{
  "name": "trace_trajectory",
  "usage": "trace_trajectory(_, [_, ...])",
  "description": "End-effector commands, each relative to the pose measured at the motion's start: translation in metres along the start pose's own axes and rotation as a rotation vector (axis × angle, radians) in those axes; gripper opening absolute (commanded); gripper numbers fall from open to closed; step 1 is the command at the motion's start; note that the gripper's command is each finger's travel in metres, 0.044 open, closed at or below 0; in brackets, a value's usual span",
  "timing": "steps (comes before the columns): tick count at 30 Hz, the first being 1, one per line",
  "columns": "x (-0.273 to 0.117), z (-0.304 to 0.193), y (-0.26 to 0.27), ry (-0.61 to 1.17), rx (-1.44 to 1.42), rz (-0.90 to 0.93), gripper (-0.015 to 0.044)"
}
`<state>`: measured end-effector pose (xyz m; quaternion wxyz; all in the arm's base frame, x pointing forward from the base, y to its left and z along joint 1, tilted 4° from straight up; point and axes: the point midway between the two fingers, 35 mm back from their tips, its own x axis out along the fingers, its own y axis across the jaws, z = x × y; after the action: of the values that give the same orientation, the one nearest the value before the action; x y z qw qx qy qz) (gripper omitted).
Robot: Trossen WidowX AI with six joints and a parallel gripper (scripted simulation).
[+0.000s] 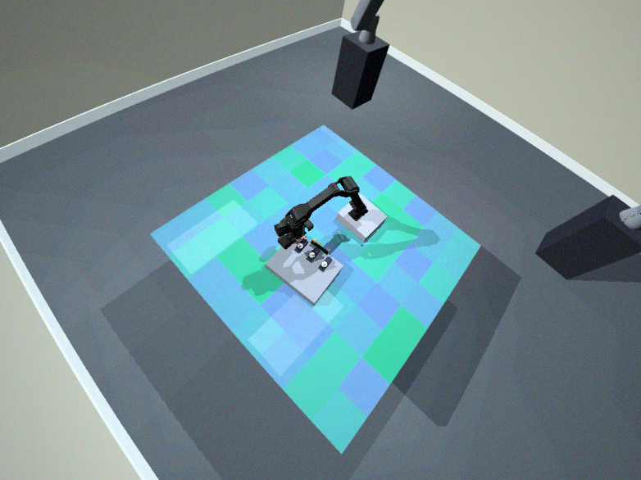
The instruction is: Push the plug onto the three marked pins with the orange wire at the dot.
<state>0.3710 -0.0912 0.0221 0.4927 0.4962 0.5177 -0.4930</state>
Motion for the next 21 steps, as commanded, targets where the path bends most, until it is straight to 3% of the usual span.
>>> trace_trajectory(1, [0.002,-0.001,0.001,0.003,0.003,0.003,0.0036])
trace_trajectory(8, [-0.001,0.000,0.001,0.003,0.003,0.003,0.0000])
trace_trajectory(21, [-0.056,0.000,0.001,0.003,0.003,0.004,0.0000])
